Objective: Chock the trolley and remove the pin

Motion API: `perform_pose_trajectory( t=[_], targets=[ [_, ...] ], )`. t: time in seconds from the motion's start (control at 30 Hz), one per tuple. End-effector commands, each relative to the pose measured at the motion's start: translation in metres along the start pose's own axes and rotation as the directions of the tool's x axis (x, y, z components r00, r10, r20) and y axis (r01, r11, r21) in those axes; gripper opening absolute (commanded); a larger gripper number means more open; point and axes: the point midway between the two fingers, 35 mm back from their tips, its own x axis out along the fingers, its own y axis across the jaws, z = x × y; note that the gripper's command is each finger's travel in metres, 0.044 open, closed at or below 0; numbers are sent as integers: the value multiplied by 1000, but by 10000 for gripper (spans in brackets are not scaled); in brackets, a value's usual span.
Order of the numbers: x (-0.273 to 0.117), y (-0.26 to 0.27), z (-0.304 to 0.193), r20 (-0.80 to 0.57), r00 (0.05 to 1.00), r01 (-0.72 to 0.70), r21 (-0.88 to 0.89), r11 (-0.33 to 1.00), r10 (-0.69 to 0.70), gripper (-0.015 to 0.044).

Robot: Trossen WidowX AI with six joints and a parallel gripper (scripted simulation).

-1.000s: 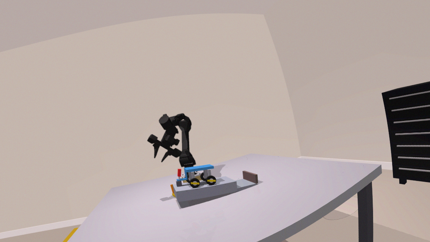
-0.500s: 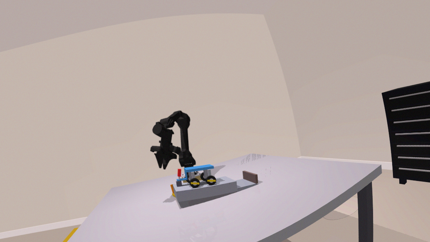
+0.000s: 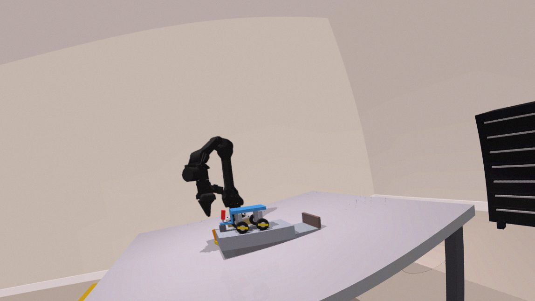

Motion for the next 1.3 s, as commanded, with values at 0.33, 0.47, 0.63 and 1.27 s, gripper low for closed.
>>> perform_pose_trajectory(
  t=[0.33, 0.47, 0.63, 1.27],
  targets=[
    [15, 5, 5, 95, 995, -14, -179, 984, 32, 190],
    [30, 5, 6, 95, 995, -14, -179, 984, 32, 190],
    [46, 6, 8, 95, 995, -14, -179, 984, 32, 190],
    [70, 7, 11, 95, 995, -14, -179, 984, 32, 190]
  ],
)
